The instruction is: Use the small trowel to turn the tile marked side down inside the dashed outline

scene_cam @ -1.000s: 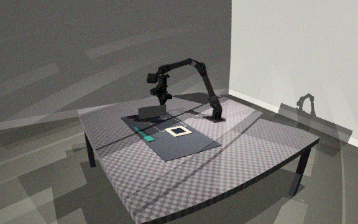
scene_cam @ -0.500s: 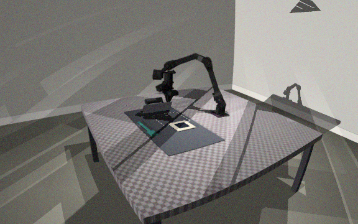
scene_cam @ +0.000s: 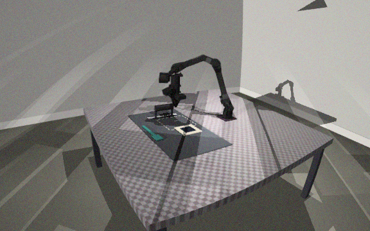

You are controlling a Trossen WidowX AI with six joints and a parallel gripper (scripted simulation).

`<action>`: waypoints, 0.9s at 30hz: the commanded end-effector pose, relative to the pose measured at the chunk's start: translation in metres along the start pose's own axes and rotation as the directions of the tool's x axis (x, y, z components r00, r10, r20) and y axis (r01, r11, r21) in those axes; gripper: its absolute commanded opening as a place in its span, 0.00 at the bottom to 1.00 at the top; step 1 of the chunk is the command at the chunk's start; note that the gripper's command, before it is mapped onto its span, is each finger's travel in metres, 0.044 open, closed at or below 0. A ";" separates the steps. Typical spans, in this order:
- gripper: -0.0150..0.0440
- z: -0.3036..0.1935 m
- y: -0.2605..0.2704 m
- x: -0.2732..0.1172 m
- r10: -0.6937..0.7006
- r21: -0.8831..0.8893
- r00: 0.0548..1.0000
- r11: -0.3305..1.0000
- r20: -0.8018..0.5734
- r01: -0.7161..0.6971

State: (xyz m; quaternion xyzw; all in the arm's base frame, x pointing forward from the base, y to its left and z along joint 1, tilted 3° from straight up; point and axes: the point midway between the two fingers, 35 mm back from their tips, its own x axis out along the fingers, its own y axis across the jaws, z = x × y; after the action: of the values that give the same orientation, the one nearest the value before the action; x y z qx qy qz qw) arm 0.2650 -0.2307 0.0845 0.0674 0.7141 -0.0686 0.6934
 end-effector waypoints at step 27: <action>0.42 -0.001 -0.079 -0.020 -0.005 0.008 1.000 1.000 0.006 0.005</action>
State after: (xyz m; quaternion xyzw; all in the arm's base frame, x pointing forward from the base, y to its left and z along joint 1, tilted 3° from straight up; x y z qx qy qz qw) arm 0.2483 -0.3091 0.1044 0.0699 0.7115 -0.0753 0.6951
